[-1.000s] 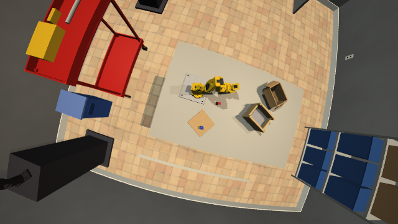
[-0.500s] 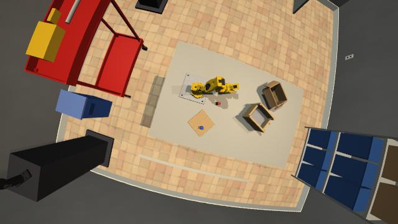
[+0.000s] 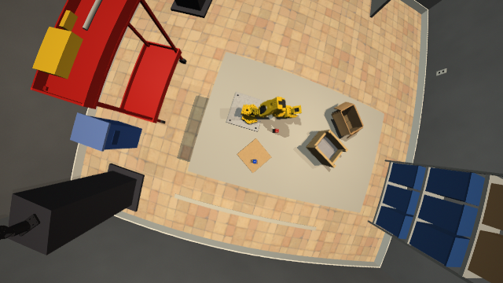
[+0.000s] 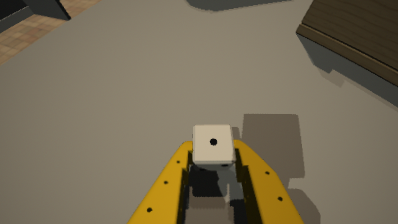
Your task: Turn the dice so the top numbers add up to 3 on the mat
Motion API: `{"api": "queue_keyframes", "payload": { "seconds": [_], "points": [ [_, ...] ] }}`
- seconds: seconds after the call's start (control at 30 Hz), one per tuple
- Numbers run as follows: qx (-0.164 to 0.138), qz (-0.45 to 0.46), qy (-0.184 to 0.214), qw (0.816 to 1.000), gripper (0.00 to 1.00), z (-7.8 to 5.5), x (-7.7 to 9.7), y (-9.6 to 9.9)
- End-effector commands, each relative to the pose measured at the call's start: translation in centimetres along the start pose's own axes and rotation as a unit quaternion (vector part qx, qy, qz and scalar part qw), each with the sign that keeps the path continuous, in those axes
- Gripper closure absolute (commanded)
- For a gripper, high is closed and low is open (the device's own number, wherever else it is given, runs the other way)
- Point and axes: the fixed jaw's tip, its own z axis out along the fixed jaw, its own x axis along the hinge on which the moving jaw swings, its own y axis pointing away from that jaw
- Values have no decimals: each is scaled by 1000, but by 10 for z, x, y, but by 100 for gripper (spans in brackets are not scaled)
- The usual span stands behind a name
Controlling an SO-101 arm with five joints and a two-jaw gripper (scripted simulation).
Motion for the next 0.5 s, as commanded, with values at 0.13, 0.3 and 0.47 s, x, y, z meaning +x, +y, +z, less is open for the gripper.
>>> {"api": "queue_keyframes", "payload": {
  "seconds": [0.13, 0.3, 0.47],
  "points": [
    [1, -3, -5, 1000, 100, 1, 0, -1],
    [1, -3, -5, 1000, 100, 2, 3, -1],
    [1, -3, -5, 1000, 100, 3, 3, -1]
  ]
}}
